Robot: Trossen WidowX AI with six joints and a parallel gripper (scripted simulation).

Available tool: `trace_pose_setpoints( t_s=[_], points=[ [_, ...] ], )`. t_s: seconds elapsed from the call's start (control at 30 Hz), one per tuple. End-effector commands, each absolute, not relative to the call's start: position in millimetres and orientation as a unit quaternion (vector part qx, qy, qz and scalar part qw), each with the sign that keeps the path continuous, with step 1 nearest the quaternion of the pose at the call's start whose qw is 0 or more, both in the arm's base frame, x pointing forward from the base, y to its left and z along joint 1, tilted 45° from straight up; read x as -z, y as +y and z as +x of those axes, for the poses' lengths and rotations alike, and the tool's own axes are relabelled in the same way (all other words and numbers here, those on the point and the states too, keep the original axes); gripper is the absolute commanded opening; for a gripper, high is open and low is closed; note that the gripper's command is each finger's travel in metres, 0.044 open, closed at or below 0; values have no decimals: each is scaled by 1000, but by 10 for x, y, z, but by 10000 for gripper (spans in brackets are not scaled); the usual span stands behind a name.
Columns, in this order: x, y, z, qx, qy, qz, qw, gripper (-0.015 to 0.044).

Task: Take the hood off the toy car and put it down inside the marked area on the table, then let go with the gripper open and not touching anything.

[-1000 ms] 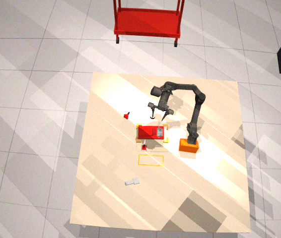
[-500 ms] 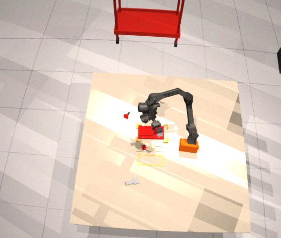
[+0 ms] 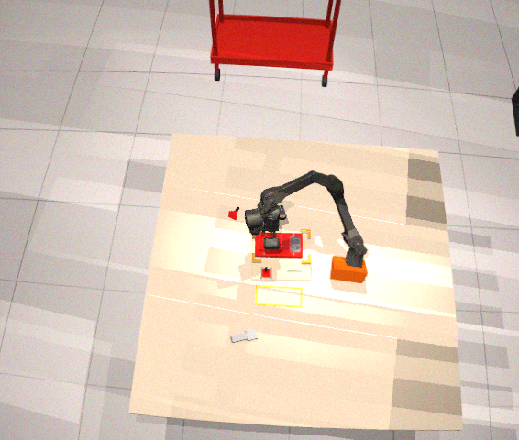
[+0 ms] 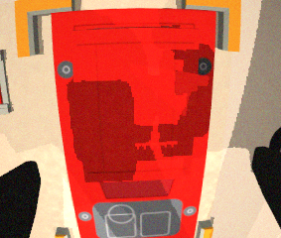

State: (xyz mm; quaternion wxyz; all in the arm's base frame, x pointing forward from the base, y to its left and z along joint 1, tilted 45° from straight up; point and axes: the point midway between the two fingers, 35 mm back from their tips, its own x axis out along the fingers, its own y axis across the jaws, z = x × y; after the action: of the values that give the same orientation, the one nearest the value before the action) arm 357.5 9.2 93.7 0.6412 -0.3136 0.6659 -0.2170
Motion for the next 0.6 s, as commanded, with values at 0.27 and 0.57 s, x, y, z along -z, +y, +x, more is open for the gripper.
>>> trace_pose_setpoints(
  t_s=[0.27, 0.57],
  points=[
    [-885, 49, 3596, 224, 663, -311, 643, 440],
    [-828, -4, 3602, 224, 663, -311, 643, 440]
  ],
)
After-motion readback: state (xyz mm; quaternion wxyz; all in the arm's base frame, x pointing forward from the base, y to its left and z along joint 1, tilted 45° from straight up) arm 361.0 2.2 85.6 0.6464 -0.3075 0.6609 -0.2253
